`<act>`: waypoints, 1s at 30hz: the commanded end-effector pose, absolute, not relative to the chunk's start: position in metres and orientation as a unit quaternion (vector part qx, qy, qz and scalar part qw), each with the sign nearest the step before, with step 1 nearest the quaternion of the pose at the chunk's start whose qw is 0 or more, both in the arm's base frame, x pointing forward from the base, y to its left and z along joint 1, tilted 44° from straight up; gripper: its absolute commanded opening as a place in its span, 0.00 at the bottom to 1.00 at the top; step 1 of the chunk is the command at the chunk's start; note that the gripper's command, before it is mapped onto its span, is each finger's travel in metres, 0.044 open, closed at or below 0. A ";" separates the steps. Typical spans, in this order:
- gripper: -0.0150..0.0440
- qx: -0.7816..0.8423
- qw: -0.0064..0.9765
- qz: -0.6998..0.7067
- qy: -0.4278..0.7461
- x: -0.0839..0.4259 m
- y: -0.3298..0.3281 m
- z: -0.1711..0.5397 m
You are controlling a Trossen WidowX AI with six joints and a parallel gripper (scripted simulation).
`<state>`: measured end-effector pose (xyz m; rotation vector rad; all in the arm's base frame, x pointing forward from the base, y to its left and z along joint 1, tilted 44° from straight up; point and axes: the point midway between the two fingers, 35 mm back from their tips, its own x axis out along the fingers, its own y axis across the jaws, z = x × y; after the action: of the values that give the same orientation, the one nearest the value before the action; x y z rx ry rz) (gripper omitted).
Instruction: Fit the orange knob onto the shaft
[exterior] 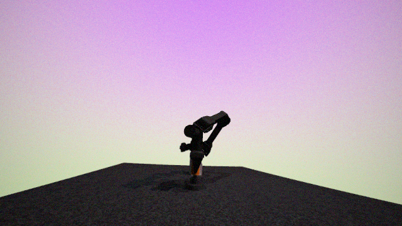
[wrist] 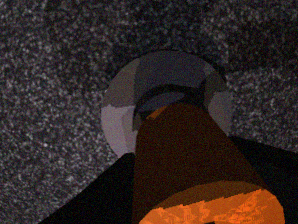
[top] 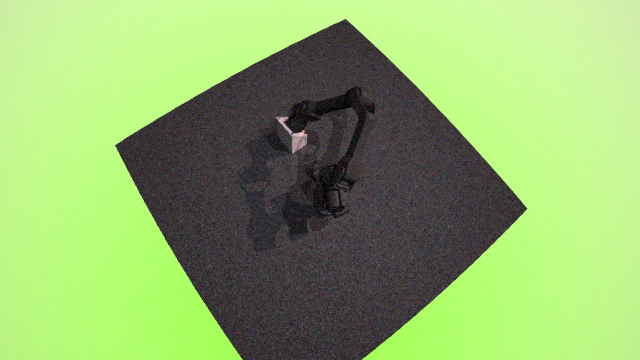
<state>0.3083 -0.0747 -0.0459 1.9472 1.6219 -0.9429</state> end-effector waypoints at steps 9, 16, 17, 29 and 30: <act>0.25 0.696 0.240 -0.321 0.596 0.309 -0.074 -0.046; 0.25 0.702 0.222 -0.336 0.587 0.309 -0.079 -0.040; 0.25 0.702 0.222 -0.337 0.587 0.309 -0.080 -0.039; 0.25 0.708 0.203 -0.352 0.578 0.310 -0.077 -0.044; 0.25 0.708 0.203 -0.352 0.578 0.310 -0.077 -0.044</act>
<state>0.3102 -0.0778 -0.0425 1.9699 1.6151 -0.9746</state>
